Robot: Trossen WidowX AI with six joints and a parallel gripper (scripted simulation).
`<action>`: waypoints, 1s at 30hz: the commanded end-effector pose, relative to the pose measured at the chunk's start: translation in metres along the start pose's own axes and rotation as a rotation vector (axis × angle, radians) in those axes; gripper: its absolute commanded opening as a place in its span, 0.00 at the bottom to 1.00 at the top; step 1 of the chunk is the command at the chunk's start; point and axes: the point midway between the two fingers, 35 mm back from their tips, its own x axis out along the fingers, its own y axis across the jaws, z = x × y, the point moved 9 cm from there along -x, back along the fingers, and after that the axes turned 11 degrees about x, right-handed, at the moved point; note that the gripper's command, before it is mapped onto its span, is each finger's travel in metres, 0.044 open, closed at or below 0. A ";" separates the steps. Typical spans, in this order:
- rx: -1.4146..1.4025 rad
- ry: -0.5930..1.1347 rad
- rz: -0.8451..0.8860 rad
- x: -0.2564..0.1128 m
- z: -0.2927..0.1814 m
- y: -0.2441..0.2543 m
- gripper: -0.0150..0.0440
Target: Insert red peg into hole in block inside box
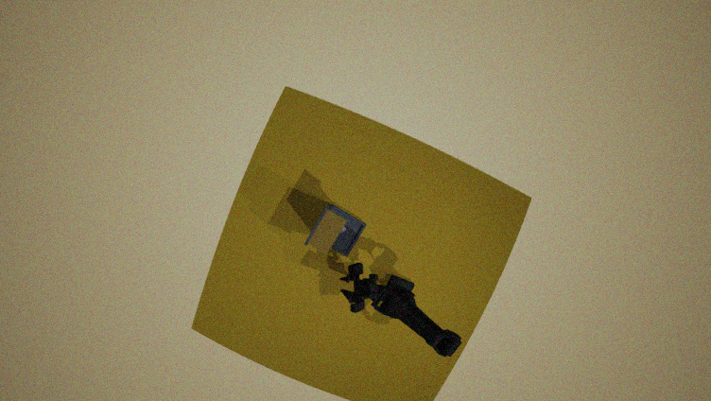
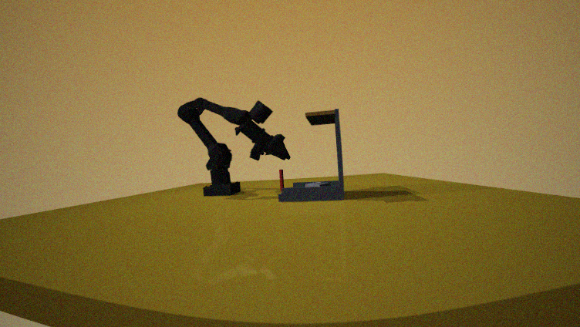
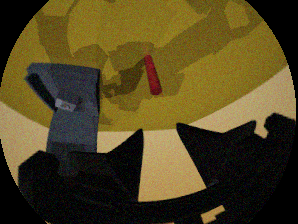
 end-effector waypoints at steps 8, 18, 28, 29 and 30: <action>-0.004 -0.001 -0.004 0.011 0.009 0.003 0.63; -0.004 -0.001 -0.004 0.023 0.020 0.006 0.63; -0.004 -0.001 -0.004 0.033 0.033 0.009 0.63; -0.004 -0.001 -0.004 0.034 0.035 0.009 0.63; -0.004 -0.001 -0.004 0.035 0.036 0.009 0.63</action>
